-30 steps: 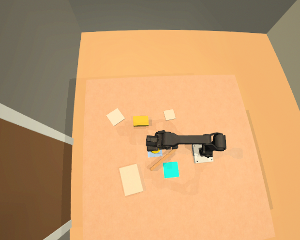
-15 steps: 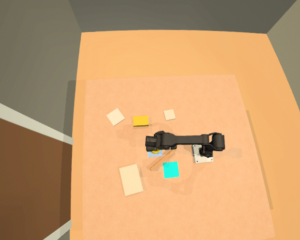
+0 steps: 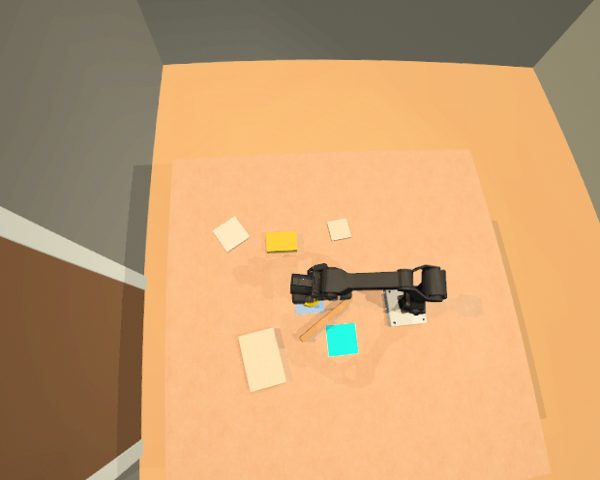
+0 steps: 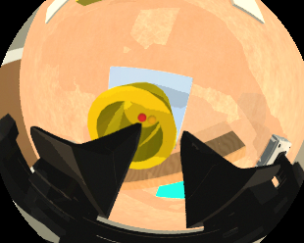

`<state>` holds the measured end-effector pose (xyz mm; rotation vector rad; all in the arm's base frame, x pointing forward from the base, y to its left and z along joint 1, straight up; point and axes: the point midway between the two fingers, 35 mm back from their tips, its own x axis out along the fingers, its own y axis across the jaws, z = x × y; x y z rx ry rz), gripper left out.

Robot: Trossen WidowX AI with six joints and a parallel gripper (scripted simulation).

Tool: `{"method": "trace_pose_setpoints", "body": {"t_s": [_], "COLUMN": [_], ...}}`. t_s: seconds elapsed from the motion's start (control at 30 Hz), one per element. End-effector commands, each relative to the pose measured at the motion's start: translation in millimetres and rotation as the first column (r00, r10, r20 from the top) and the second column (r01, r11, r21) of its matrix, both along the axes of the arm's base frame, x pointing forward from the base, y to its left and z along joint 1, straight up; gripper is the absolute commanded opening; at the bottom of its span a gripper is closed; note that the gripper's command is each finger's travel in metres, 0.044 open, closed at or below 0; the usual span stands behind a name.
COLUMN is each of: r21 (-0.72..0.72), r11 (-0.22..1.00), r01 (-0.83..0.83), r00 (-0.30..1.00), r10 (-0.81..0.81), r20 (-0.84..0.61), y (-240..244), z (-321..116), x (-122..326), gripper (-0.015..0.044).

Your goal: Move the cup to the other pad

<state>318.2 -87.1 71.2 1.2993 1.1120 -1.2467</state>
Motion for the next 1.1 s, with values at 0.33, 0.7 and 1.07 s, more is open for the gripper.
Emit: {"method": "trace_pose_setpoints", "body": {"t_s": [0.33, 0.7, 1.07], "r21": [0.001, 0.001, 0.003], "r11": [1.0, 1.0, 1.0], "r01": [0.003, 0.003, 0.0], "r00": [1.0, 1.0, 1.0], "r10": [-0.003, -0.003, 0.0], "r20": [-0.02, -0.02, -0.013], "y": [0.6, 0.6, 0.8], "z": [-22.5, -22.5, -20.5], "x": [-4.0, -4.0, -2.9], "gripper": [0.0166, 0.0166, 0.0127]}}
